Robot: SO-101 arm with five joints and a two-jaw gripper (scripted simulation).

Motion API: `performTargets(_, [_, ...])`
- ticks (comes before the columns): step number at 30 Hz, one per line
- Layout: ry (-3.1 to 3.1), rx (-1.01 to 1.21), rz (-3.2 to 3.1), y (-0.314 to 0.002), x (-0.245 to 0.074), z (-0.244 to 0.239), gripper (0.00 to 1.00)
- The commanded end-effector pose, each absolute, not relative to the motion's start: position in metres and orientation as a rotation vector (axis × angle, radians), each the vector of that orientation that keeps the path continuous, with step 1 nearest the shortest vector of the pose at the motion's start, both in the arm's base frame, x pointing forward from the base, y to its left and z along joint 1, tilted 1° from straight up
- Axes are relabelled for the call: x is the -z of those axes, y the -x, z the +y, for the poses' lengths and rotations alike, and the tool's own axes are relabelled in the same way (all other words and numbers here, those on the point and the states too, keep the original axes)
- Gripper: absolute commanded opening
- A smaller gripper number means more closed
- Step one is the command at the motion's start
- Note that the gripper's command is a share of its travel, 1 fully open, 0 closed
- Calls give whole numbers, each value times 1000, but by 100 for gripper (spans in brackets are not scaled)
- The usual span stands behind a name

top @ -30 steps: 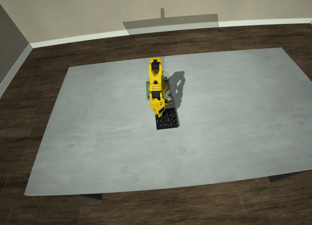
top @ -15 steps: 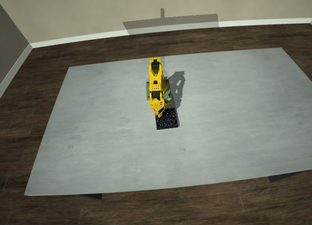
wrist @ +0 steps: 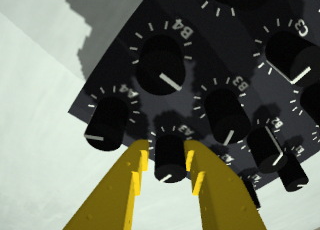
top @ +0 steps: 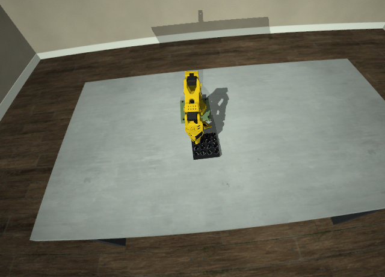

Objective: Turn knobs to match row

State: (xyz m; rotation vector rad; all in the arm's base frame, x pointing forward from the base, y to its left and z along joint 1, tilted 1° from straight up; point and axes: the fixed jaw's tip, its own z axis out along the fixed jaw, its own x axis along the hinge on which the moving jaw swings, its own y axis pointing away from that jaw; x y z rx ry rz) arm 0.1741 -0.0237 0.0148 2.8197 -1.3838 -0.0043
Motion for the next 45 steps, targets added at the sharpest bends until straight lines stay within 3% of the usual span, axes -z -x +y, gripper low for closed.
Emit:
performTargets(1, [-2809,16,-1399,-172,-18,-25,8])
performTargets(25, [-2809,16,-1399,-172,-46,-25,8])
performTargets(45, [-2809,16,-1399,-171,-50,-25,8])
